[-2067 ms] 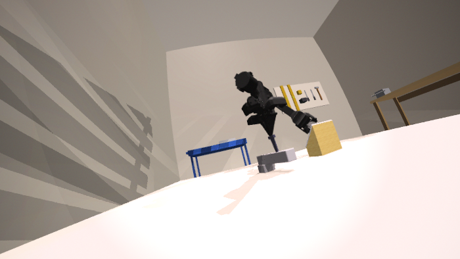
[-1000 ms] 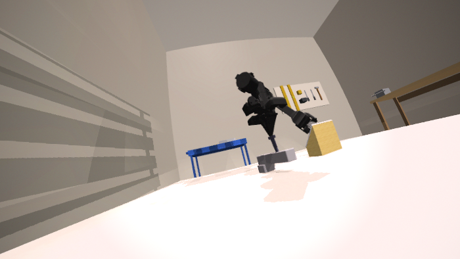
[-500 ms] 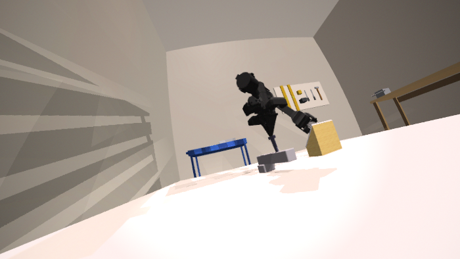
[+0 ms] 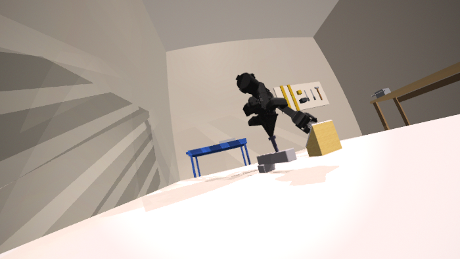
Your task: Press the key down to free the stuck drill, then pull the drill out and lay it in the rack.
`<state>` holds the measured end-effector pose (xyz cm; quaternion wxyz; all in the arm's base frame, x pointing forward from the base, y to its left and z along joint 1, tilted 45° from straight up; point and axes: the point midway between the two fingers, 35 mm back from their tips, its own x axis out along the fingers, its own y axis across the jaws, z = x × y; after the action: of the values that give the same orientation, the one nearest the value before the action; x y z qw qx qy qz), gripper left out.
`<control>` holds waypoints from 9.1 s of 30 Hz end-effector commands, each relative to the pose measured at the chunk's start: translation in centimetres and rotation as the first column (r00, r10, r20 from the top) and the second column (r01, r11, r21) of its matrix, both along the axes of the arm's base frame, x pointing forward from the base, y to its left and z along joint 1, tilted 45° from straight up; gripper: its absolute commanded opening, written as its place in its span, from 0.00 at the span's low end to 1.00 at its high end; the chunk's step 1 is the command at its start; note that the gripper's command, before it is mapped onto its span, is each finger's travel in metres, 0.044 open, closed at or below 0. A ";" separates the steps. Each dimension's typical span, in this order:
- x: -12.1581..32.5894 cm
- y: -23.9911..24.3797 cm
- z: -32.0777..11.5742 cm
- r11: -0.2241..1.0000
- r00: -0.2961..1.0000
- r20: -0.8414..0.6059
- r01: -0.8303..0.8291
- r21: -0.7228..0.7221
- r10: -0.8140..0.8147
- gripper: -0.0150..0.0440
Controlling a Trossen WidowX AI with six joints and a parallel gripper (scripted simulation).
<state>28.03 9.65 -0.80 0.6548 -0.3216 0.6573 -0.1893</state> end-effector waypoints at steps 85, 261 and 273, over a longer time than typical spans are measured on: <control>2.8 -15.2 7.5 0.494 0.001 -0.745 -0.750 0.441 0.667 1.00; 3.3 -19.8 4.6 0.492 -0.001 -0.747 -0.752 0.438 0.665 0.42; 3.2 -19.7 4.7 0.494 0.001 -0.747 -0.751 0.439 0.665 0.25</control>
<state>31.30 -10.17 3.83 0.2139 -0.6795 0.6207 0.3275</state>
